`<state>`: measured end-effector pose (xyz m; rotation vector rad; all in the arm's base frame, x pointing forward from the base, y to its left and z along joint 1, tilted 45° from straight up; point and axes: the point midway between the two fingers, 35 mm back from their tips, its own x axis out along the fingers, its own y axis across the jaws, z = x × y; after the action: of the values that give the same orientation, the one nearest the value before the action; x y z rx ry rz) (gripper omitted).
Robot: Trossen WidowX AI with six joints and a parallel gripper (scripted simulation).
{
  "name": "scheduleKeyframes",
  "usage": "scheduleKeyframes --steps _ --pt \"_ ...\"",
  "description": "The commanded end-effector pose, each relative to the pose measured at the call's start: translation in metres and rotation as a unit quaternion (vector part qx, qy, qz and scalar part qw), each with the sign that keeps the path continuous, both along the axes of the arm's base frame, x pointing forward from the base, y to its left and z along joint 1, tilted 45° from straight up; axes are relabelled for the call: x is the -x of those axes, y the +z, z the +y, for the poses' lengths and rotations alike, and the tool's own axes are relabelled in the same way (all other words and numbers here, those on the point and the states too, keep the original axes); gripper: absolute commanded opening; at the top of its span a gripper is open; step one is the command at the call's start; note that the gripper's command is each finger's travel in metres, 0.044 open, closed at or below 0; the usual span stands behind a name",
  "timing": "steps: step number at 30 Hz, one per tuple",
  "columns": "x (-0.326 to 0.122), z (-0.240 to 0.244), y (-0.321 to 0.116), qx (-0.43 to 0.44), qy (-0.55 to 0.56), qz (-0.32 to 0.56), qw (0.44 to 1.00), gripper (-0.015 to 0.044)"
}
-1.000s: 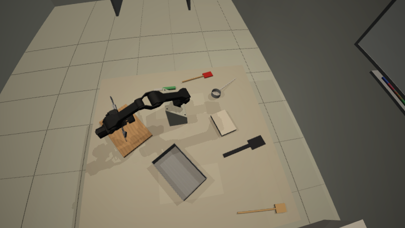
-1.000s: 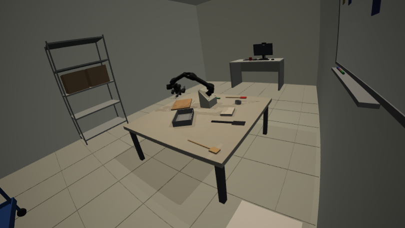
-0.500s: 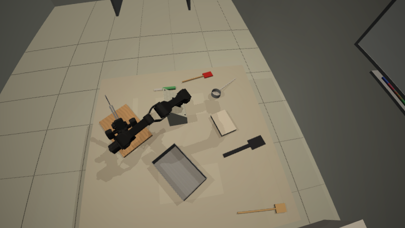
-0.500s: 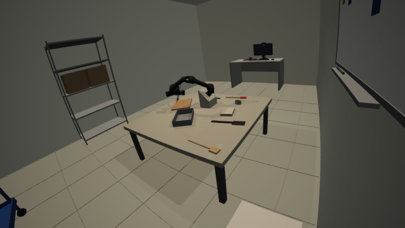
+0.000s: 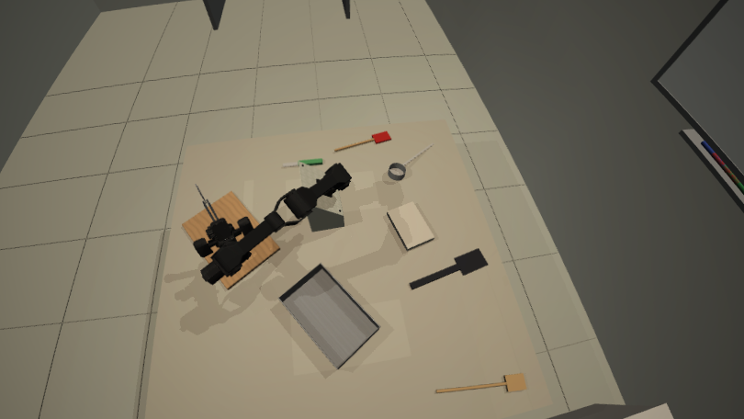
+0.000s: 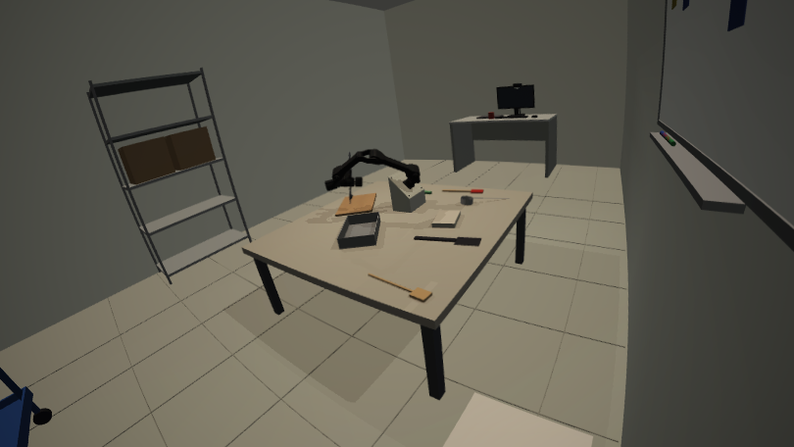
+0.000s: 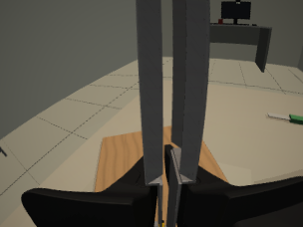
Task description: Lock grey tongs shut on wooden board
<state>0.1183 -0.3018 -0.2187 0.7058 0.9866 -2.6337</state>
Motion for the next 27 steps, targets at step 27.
scheduleKeyframes --steps 27 --pt "0.0070 0.0002 -0.0030 -0.025 -0.035 -0.020 0.999 -0.0150"
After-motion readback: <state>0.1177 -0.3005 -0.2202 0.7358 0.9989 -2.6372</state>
